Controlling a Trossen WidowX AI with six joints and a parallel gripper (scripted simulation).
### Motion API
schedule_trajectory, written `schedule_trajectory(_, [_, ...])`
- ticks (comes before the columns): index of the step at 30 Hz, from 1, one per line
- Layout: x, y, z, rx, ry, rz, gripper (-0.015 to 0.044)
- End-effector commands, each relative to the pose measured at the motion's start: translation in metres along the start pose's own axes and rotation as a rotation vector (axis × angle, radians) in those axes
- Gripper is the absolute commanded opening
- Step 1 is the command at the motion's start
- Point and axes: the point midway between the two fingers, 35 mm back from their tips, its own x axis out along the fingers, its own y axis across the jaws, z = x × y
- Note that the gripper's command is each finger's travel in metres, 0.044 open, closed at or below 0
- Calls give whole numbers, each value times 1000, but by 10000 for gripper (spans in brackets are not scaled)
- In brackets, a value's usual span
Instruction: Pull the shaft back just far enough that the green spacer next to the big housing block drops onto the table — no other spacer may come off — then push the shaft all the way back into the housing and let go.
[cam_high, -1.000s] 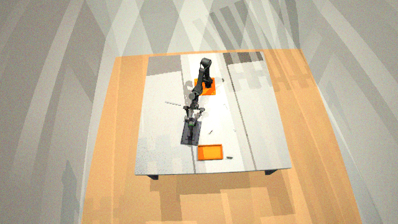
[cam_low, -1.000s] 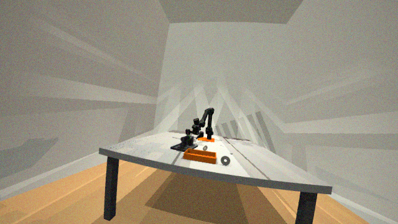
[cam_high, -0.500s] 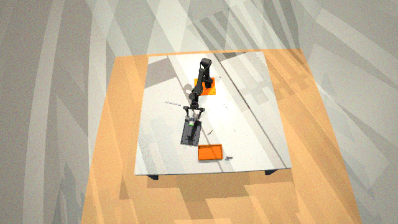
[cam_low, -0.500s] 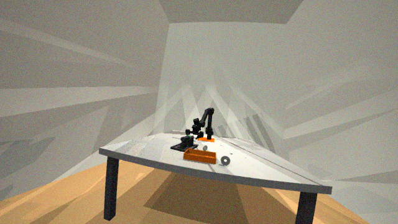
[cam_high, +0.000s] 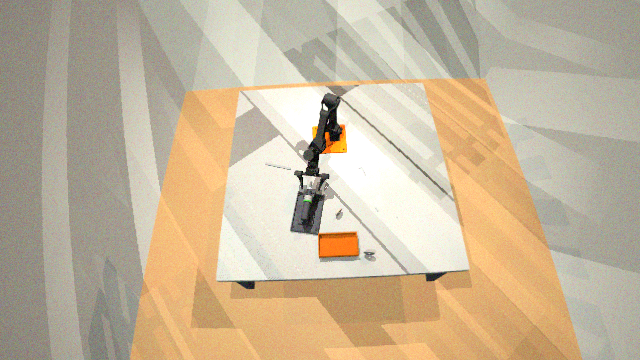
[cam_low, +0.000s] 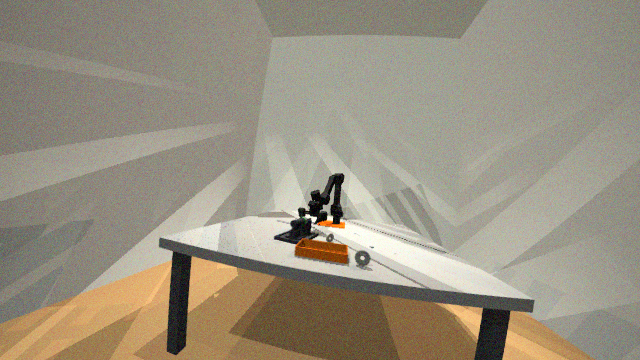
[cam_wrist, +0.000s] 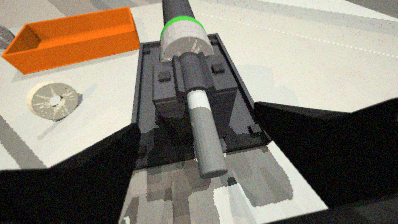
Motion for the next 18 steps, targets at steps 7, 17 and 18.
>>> schedule_trajectory(7, [0,0,0,0,0,0,256])
schedule_trajectory(17, [0,0,0,0,0,0,33])
schedule_trajectory(18, [0,0,0,0,0,0,26])
